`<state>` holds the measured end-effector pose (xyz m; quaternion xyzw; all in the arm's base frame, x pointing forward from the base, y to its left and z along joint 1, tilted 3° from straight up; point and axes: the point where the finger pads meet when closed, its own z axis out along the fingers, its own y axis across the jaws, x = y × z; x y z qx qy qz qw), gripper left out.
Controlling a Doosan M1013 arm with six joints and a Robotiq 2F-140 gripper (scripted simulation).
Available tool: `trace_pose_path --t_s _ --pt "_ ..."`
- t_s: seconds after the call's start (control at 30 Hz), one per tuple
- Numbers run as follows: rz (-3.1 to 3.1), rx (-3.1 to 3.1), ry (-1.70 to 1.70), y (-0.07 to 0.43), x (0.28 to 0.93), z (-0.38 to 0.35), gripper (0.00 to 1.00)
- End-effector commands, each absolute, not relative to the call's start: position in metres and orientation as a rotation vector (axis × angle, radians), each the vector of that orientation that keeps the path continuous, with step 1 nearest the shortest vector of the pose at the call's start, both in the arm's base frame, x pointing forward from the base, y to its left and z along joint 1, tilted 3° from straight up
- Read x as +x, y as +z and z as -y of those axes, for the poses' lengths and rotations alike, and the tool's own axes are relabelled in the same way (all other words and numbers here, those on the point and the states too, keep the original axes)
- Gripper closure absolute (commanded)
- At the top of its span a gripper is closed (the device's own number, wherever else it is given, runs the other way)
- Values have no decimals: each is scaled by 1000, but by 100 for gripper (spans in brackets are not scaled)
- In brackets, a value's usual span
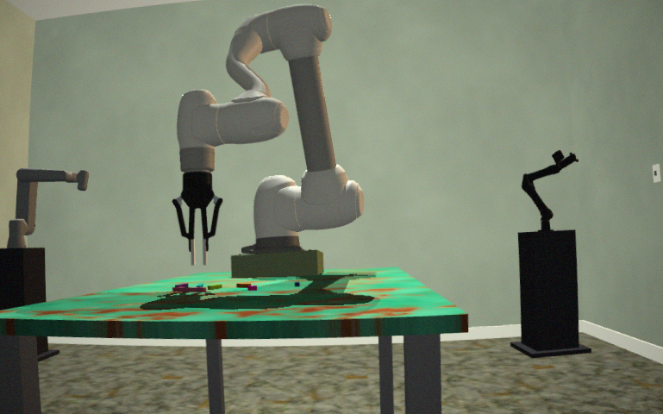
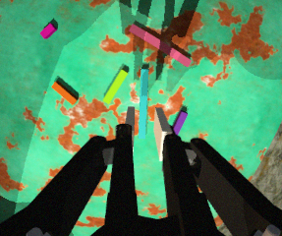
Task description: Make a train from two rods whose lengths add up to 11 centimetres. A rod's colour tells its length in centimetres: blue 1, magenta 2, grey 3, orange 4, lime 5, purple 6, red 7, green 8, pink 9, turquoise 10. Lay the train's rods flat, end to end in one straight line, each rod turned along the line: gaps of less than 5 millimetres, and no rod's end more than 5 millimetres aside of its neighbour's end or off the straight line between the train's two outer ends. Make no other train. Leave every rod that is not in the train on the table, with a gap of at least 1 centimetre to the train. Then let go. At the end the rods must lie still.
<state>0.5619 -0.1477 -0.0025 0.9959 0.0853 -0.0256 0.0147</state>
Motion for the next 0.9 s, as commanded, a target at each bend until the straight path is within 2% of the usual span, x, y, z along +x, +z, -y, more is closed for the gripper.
trace_pose_path --t_s 0.0,0.87 --pt "-265 3100 -79 -8 562 148 85" --pt "-265 3100 -79 -39 560 149 85"
